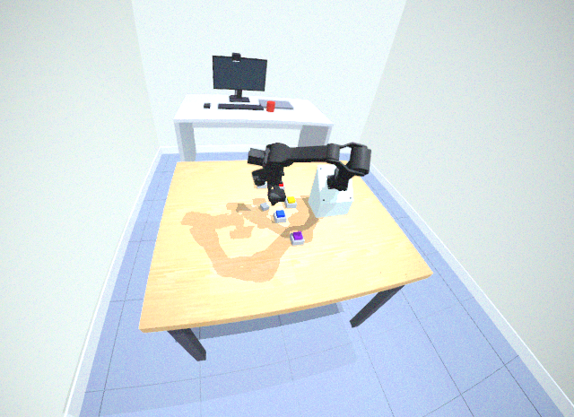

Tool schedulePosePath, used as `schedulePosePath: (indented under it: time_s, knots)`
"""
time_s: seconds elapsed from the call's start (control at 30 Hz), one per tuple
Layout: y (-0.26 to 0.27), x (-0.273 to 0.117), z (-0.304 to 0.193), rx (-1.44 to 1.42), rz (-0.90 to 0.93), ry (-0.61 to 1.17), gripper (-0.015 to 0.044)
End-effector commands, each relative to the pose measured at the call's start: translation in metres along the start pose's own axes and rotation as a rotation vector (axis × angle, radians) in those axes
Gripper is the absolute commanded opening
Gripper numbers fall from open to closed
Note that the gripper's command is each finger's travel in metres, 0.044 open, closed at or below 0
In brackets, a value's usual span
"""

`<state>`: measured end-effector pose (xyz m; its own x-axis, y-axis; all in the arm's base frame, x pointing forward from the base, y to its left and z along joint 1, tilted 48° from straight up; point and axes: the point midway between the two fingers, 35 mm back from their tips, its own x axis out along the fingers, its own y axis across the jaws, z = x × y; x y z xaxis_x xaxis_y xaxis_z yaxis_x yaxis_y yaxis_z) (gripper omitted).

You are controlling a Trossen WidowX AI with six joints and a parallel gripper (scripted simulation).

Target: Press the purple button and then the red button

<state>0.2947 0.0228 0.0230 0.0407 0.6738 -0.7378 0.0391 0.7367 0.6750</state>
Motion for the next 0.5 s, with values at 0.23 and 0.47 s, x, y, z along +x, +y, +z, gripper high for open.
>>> schedulePosePath:
  time_s: [0.23,0.47]
  knots:
    - [0.156,-0.024,-0.050,-0.004,0.089,0.021,0.0400]
    - [0.157,-0.024,-0.050,-0.004,0.090,0.022,0.0400]
